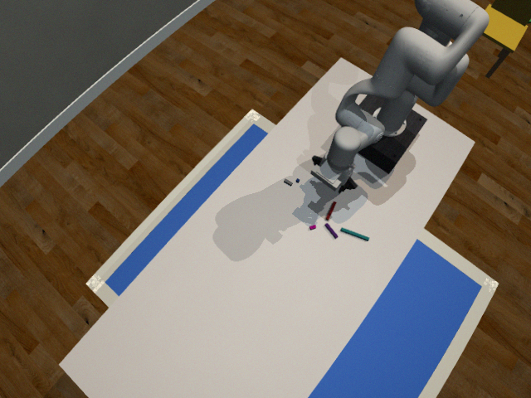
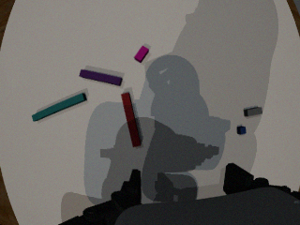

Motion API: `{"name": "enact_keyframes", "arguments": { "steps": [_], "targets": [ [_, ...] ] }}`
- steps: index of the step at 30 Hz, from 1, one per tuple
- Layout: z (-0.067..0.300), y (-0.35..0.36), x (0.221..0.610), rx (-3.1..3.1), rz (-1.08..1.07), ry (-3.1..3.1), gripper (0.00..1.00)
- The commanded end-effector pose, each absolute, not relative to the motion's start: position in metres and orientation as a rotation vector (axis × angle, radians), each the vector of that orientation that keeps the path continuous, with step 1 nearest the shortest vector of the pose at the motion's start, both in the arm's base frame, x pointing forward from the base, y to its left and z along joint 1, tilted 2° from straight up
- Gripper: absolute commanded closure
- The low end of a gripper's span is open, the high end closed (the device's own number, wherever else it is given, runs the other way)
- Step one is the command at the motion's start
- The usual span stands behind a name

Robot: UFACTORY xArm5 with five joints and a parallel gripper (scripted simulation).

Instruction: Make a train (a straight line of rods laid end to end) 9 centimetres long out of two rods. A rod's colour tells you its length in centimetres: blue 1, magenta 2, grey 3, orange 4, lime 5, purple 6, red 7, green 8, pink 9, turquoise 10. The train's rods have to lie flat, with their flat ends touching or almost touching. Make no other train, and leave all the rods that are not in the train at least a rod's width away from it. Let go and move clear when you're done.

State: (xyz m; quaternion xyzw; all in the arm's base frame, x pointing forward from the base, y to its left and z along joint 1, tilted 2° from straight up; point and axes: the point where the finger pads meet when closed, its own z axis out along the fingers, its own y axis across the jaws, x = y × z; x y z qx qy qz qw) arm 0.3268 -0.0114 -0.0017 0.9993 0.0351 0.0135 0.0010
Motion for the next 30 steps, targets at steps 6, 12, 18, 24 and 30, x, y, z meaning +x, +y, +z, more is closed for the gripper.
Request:
{"name": "enact_keyframes", "arguments": {
  "steps": [6, 12, 18, 24, 30],
  "targets": [
    [-0.0010, -0.0114, 0.3280, 3.139, 0.047, 0.053, 0.00],
    [-0.0010, -0.0116, 0.3280, 3.127, 0.047, -0.317, 0.00],
    [-0.0011, -0.0117, 0.3280, 3.097, 0.047, -0.550, 0.00],
    [-0.0011, -0.0120, 0.3280, 2.999, 0.045, -0.962, 0.00],
    [-0.0012, -0.0122, 0.3280, 2.869, 0.044, -1.306, 0.00]
  ]
}}
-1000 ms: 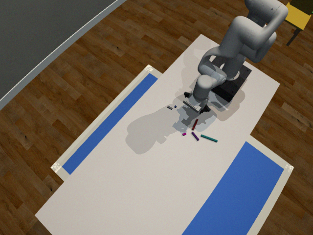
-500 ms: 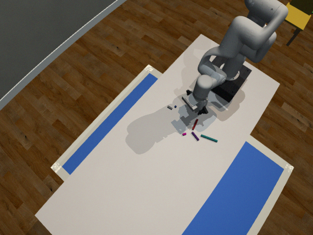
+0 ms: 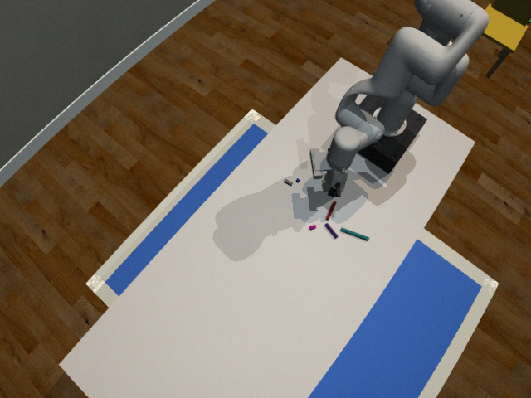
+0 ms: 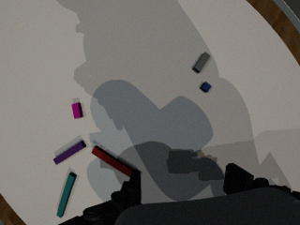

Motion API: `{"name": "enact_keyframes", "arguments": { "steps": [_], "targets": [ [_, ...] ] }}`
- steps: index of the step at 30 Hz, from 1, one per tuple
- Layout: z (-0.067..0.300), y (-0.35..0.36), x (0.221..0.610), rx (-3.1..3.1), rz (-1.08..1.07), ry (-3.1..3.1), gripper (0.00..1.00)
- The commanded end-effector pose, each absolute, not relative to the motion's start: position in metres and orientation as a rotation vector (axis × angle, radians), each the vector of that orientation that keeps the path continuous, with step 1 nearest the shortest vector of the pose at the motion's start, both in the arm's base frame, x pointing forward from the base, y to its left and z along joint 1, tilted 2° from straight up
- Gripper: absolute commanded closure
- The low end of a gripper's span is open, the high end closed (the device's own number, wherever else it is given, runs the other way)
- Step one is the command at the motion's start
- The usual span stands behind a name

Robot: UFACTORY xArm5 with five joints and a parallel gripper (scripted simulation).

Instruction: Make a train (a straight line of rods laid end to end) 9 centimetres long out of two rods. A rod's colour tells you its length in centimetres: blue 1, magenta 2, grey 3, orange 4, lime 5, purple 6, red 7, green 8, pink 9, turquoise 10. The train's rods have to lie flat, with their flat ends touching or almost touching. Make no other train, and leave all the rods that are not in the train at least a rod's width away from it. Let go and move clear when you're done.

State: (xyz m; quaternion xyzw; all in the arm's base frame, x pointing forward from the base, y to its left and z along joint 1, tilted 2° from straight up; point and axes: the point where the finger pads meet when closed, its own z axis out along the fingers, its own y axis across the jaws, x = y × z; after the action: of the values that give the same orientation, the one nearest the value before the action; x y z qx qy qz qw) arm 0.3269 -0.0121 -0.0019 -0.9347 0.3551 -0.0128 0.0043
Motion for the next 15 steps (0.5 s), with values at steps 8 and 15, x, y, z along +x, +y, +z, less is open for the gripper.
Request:
{"name": "enact_keyframes", "arguments": {
  "steps": [8, 15],
  "targets": [
    [-0.0012, -0.0124, 0.3280, -2.641, -0.040, 1.673, 0.00],
    [-0.0013, -0.0126, 0.3281, -2.392, -0.037, 2.008, 0.00]
  ]
}}
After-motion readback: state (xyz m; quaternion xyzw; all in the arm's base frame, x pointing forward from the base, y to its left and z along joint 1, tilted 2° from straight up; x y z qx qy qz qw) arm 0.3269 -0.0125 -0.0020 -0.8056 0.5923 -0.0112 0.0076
